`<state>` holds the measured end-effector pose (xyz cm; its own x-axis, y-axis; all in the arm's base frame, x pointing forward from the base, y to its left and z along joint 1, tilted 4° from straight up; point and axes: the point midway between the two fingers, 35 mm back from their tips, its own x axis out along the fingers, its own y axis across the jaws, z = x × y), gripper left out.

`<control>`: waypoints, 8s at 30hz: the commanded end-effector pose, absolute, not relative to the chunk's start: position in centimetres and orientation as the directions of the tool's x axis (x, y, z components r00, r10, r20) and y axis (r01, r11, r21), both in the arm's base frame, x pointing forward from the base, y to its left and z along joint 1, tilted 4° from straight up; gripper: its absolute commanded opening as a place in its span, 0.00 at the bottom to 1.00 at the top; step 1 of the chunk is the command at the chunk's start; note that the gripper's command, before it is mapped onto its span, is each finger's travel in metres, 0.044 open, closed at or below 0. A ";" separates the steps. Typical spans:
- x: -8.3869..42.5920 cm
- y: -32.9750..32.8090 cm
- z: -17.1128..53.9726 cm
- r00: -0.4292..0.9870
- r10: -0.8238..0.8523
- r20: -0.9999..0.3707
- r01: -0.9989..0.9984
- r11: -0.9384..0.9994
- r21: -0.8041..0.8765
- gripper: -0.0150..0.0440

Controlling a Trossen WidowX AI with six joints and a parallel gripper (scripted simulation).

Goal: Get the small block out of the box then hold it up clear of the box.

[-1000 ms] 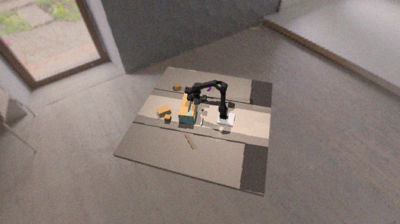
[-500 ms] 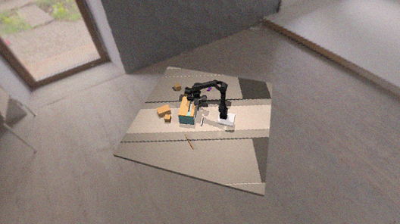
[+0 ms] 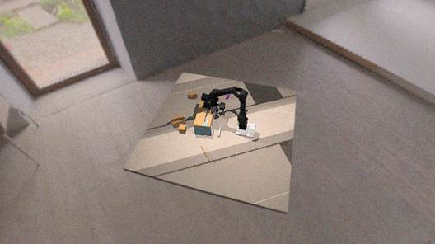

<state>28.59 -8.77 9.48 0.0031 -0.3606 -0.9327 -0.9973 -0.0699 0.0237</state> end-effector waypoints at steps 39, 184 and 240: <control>29.0 -13.1 9.6 0.003 -0.365 -0.931 -0.997 -0.074 0.026 0.93; 25.4 -20.8 15.6 0.368 -0.012 -0.930 0.081 -0.996 0.045 0.74; 24.5 -21.3 2.1 0.367 -0.012 -0.930 0.081 -0.996 0.045 0.69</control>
